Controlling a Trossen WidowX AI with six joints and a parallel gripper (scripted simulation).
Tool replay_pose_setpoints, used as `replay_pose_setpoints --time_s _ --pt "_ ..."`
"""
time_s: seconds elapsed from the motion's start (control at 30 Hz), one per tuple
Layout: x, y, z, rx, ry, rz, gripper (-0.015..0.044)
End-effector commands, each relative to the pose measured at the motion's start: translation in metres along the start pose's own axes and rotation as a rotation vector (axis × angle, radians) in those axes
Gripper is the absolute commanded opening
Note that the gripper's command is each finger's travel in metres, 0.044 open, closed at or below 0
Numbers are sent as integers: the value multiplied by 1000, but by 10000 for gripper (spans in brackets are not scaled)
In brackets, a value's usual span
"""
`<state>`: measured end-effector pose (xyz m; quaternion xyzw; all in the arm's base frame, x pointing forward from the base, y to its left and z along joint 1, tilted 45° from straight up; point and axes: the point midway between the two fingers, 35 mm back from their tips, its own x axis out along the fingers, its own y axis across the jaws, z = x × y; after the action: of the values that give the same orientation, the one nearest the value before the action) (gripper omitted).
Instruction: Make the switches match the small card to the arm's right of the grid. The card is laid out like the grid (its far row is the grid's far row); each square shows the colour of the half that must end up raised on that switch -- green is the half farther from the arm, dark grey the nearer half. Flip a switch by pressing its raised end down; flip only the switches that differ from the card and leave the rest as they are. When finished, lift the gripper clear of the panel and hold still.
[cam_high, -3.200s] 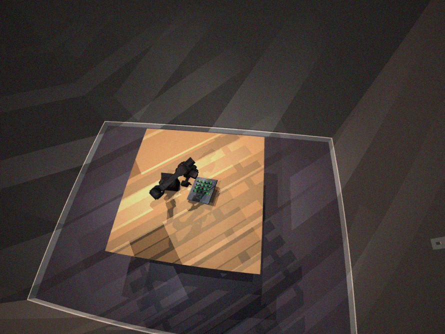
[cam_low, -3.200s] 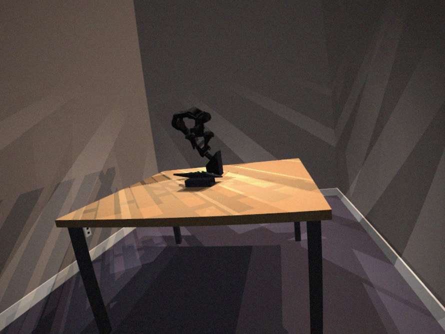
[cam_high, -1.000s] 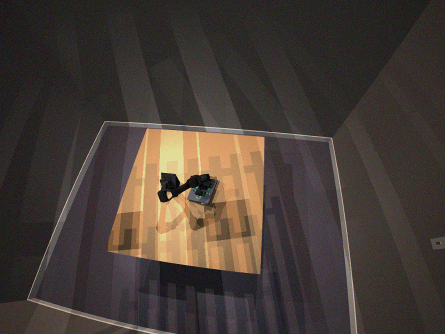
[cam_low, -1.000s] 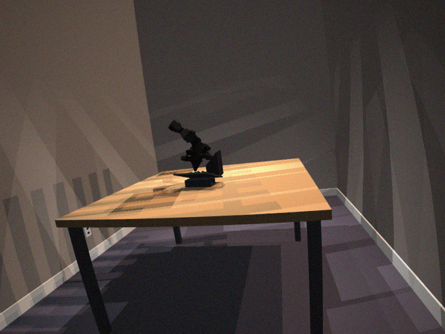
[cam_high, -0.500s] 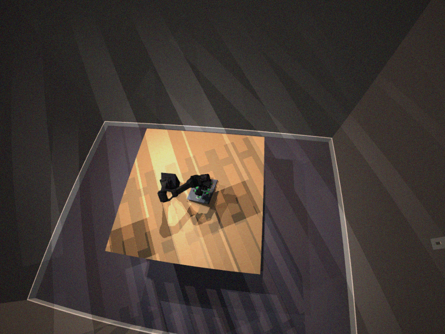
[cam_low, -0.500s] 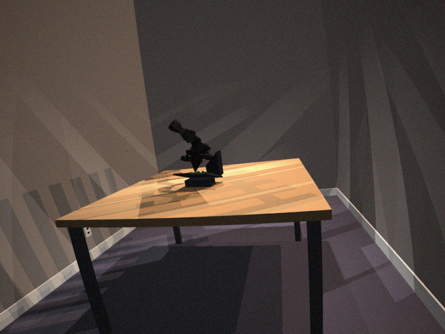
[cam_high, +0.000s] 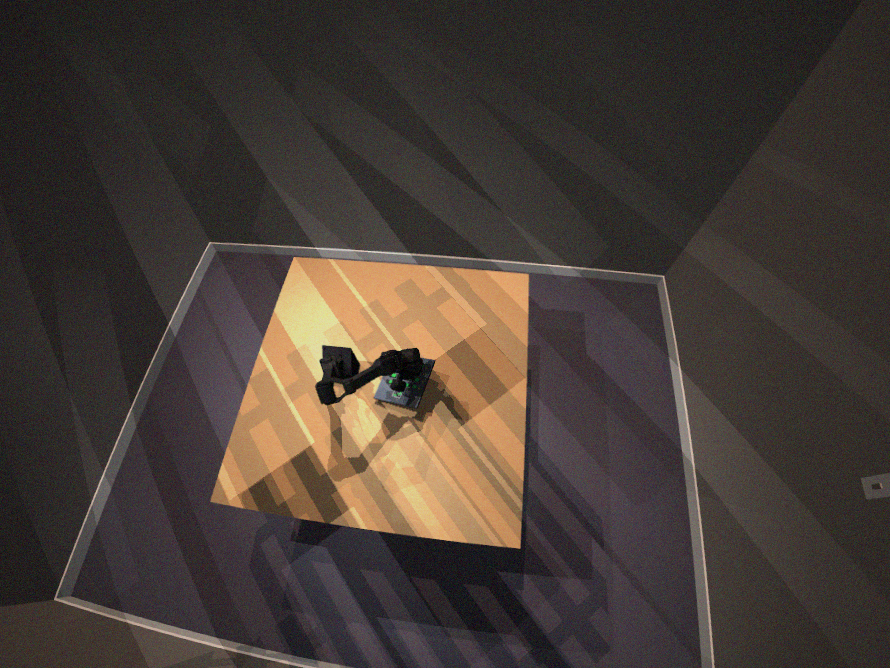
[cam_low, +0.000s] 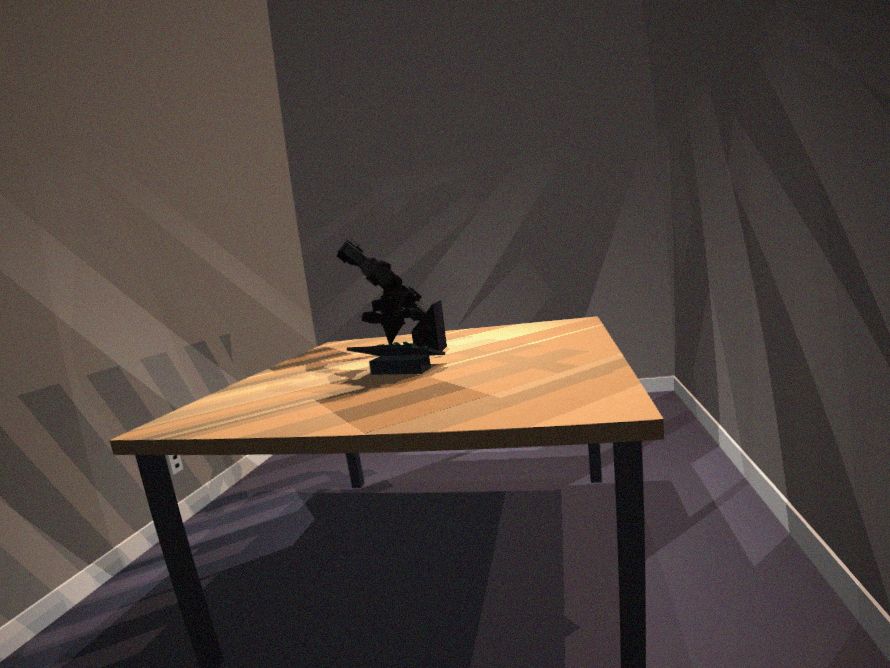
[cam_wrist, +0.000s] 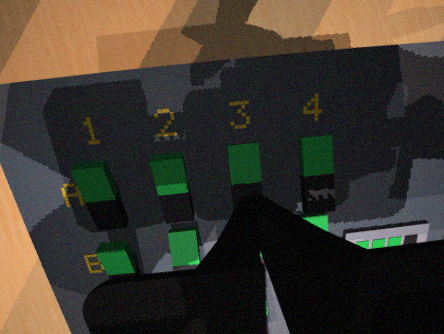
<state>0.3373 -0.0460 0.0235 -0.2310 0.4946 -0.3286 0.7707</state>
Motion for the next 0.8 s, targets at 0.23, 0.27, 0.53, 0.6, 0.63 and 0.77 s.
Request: replay_pose_setpoints --time_s 0.23,0.27,0.53,0.6,0.63,0.77 --pt "2 1 -1 -3 2 3 0" --pt "2 1 -1 -3 2 3 0" --pt "3 1 -1 -3 2 3 0" --pt "4 1 -1 -3 2 3 0" --pt "4 1 -1 -3 2 3 0" --pt "4 1 -1 -3 2 3 0"
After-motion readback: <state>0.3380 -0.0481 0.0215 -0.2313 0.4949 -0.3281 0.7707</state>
